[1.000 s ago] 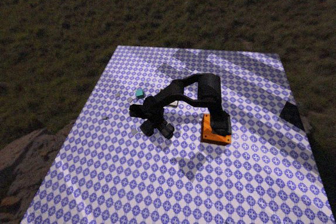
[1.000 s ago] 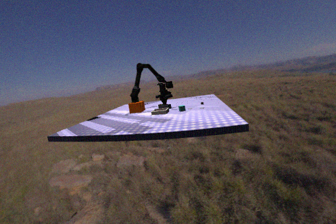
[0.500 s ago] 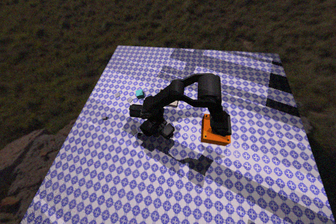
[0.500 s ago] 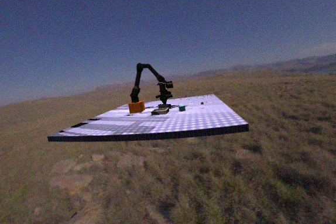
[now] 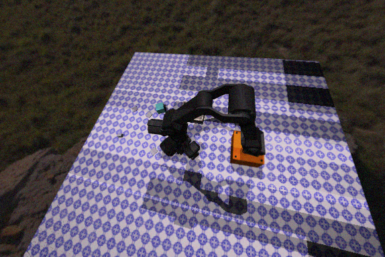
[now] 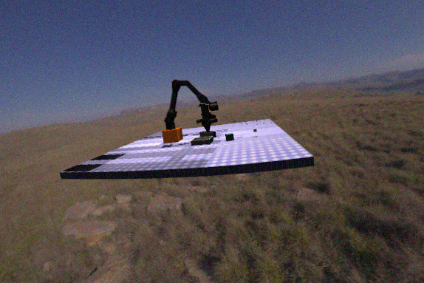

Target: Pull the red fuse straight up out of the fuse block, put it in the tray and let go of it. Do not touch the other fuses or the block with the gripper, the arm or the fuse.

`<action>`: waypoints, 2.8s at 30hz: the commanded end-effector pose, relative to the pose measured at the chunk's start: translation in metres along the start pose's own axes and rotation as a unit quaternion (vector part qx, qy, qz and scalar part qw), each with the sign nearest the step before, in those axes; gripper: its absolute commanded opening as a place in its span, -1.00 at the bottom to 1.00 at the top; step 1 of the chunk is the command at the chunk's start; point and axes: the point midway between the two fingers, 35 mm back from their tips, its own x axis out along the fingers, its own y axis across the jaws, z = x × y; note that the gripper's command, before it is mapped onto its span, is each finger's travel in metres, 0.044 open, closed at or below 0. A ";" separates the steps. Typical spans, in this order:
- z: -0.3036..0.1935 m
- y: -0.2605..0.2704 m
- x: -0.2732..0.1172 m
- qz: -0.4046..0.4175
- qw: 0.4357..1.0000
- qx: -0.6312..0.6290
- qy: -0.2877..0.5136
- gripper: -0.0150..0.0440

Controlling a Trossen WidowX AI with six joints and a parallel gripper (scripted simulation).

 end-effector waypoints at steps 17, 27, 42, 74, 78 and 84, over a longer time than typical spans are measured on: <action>0.000 0.000 -0.011 -0.001 1.000 0.001 0.001 -0.49; 0.000 -0.001 -0.016 -0.001 1.000 0.001 0.001 -0.49; 0.000 0.000 -0.023 -0.001 1.000 0.001 0.001 -0.49; -0.001 0.000 -0.053 -0.002 1.000 0.002 0.002 -0.49; -0.003 -0.003 -0.054 -0.002 1.000 0.002 0.002 -0.49; -0.025 -0.026 -0.055 -0.003 1.000 0.002 0.003 -0.49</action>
